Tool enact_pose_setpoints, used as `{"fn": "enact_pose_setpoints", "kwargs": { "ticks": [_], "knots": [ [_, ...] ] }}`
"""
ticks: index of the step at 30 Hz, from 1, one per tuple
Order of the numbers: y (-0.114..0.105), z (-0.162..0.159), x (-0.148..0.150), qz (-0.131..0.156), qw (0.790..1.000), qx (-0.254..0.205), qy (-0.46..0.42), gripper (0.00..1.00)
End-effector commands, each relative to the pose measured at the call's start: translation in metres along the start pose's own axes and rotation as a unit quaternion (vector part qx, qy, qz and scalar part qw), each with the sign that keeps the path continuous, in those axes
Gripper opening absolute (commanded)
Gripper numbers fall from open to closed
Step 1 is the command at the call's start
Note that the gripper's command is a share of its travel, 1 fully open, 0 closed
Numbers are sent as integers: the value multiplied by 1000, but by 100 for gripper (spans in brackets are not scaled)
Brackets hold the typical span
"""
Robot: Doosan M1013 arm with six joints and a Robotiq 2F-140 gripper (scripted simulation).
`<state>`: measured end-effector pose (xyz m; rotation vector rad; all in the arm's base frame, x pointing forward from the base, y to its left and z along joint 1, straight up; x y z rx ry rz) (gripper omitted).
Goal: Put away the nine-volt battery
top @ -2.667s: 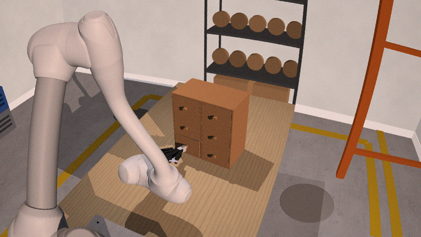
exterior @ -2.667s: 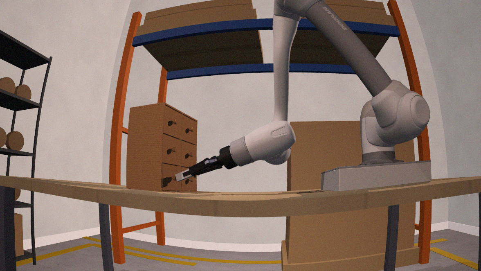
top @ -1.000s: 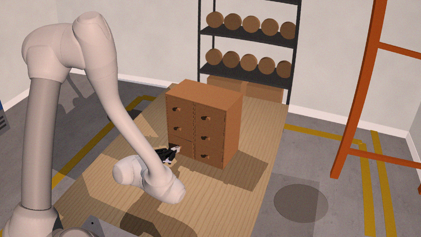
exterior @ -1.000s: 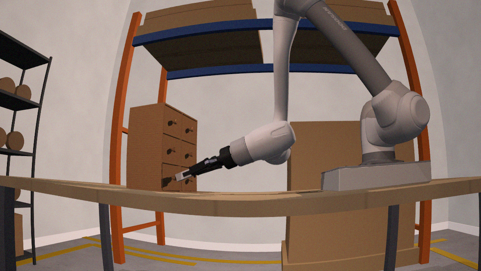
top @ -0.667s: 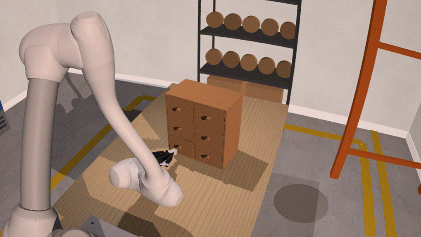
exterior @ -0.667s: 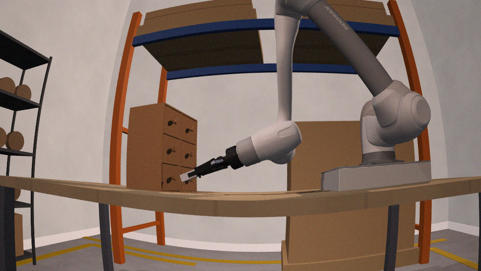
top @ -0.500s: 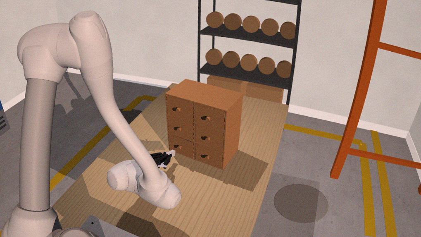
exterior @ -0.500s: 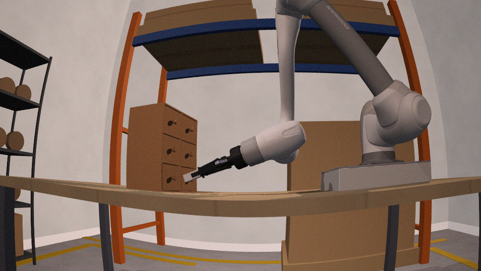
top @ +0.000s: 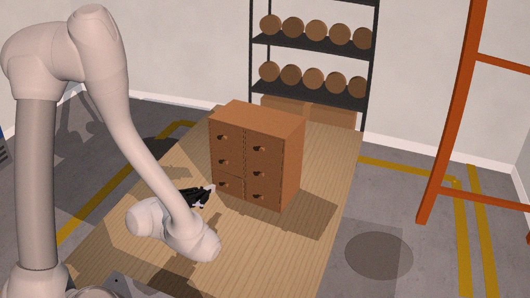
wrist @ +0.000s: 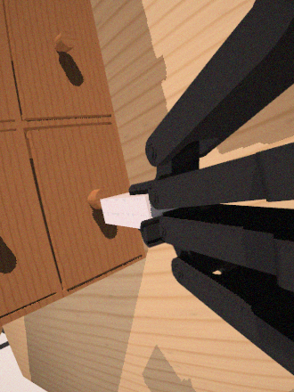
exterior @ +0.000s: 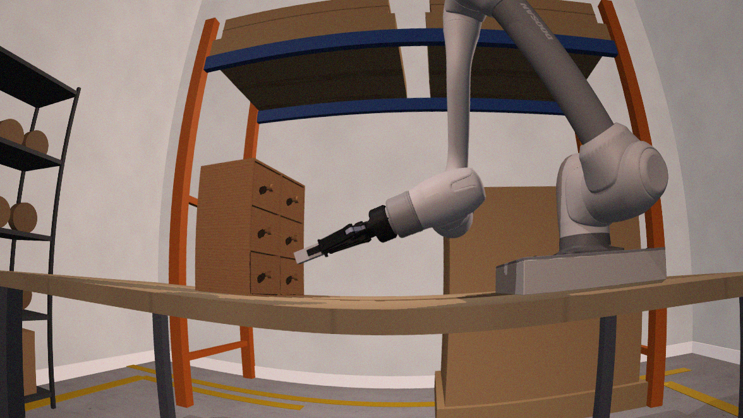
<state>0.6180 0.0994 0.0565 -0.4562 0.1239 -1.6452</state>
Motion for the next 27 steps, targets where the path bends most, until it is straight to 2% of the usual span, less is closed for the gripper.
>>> {"fn": "enact_pose_setpoints", "kwargs": {
  "ticks": [1,6,17,22,27],
  "knots": [
    [-27,21,6,-3,1000,-3,-2,0],
    [-48,41,11,-3,1000,-3,-2,0],
    [-50,43,12,-1,1000,-9,-2,0],
    [-55,49,13,4,1000,-30,-2,0],
    [-63,61,16,14,997,-71,-2,0]
  ]
}}
Point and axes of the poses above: the point where the finger pads meet when closed, its own y axis out along the fingers, its own x axis across the jaws, z = x × y, the point moved 9 cm from there along -y, back along the fingers, and after that the axes turned 14 degrees about -y, right-handed, at the moved point
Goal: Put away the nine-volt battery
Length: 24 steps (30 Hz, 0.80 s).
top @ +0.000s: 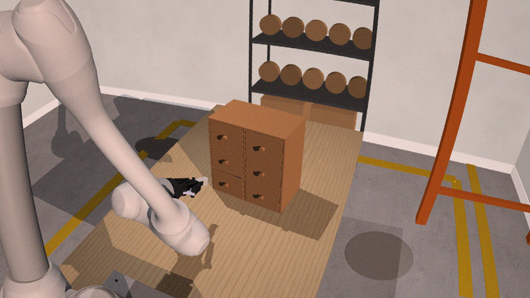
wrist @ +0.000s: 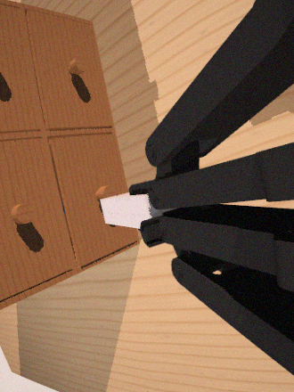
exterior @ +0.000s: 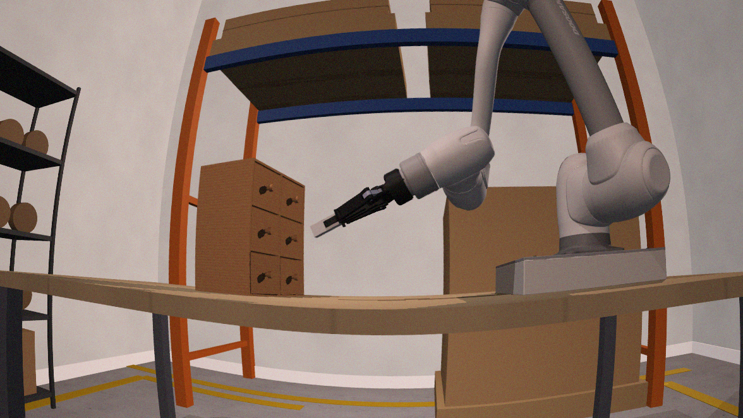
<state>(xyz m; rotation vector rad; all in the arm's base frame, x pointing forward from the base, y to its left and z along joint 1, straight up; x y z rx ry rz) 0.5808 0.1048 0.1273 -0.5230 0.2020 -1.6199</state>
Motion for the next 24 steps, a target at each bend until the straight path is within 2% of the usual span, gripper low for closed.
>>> {"fn": "enact_pose_setpoints", "kwargs": {
  "ticks": [1,3,5,13,24],
  "knots": [
    [-7,11,4,4,999,-38,-1,0],
    [-12,18,6,10,998,-63,-1,0],
    [-12,18,6,10,998,-63,-1,0],
    [-27,38,11,30,989,-143,-1,0],
    [-36,51,14,44,980,-196,0,0]
  ]
}}
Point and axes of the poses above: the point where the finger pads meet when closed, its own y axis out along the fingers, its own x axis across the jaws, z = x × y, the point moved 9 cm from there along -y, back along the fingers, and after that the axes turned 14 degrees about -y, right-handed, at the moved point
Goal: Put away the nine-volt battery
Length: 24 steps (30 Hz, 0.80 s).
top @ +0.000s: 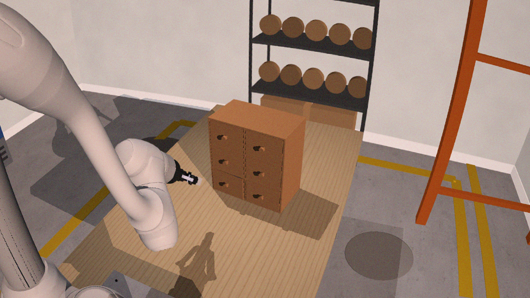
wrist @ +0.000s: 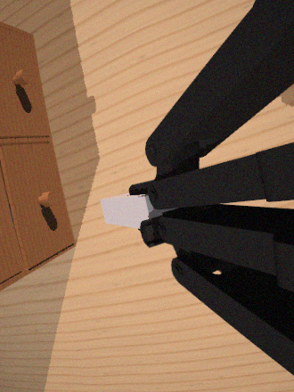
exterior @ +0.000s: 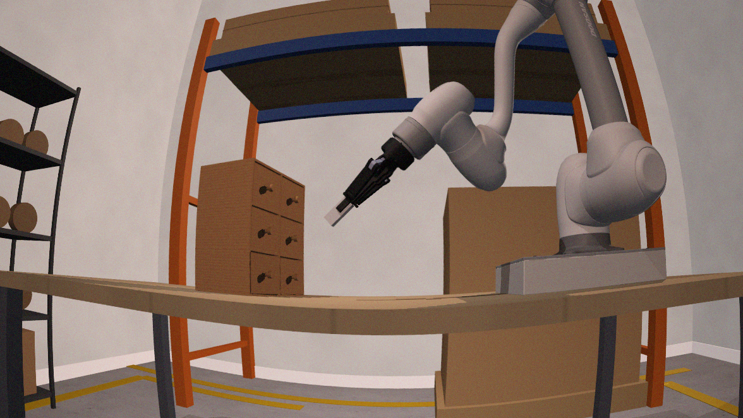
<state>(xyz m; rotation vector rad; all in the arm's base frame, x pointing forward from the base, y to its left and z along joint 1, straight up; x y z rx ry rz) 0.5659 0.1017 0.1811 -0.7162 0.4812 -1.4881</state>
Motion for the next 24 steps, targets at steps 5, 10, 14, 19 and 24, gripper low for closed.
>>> {"fn": "enact_pose_setpoints", "kwargs": {
  "ticks": [5,10,14,19,24],
  "knots": [
    [-10,17,0,-8,997,-79,-1,0],
    [-19,25,1,4,992,-123,0,0],
    [-28,31,2,15,987,-157,2,0],
    [-47,32,3,25,987,-158,7,0],
    [-65,33,2,25,986,-164,12,0]
  ]
}}
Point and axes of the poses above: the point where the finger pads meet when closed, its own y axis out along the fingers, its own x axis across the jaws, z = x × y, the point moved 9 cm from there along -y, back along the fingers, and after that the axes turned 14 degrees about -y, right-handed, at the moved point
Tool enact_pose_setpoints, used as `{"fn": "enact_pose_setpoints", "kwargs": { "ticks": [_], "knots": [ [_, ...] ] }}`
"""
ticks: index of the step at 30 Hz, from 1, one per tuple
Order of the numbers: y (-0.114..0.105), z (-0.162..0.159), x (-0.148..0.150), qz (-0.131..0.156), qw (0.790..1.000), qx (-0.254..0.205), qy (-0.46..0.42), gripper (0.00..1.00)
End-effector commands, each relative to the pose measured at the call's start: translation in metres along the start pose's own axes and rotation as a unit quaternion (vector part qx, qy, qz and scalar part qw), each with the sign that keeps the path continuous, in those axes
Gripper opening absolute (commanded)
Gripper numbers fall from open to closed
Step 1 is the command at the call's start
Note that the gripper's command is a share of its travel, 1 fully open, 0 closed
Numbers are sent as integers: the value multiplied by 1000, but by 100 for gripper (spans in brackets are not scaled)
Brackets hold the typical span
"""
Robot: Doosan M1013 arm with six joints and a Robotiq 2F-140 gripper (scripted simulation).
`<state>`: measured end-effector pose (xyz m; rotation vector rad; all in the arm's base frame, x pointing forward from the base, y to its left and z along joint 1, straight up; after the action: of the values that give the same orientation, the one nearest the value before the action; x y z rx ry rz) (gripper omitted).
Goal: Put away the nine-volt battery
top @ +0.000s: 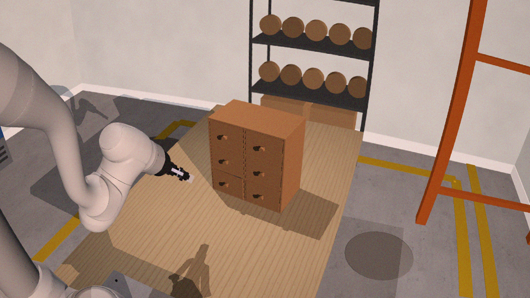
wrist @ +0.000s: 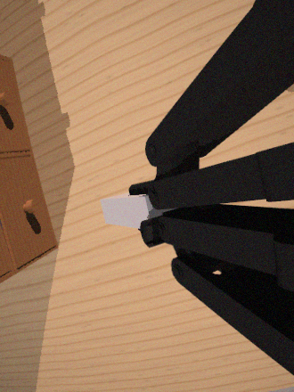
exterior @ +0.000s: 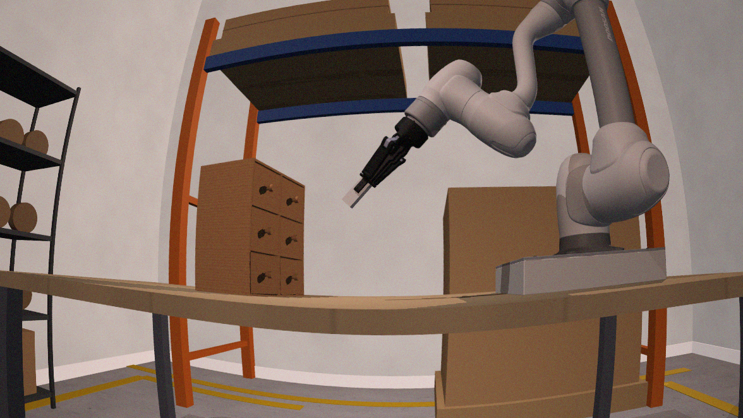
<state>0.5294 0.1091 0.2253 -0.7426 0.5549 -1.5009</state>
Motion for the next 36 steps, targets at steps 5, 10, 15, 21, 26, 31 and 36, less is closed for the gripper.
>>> {"fn": "enact_pose_setpoints", "kwargs": {
  "ticks": [5,10,15,21,26,31,36],
  "knots": [
    [-21,30,3,18,987,-162,-4,0],
    [-21,39,2,18,977,-214,-5,0],
    [-15,54,6,41,951,-305,-9,0],
    [-7,62,10,69,929,-362,-13,0],
    [-7,62,10,69,929,-362,-13,0],
    [-7,62,10,69,929,-362,-13,0],
    [-7,62,10,69,929,-362,-13,0]
  ]
}}
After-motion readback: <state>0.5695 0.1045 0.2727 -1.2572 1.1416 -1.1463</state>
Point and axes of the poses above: the point where the finger pads meet when closed, its own y axis out along the fingers, its own x axis across the jaws, z = x × y, the point moved 9 cm from there along -y, back along the fingers, and after that the axes turned 14 degrees about -y, right-handed, at the moved point
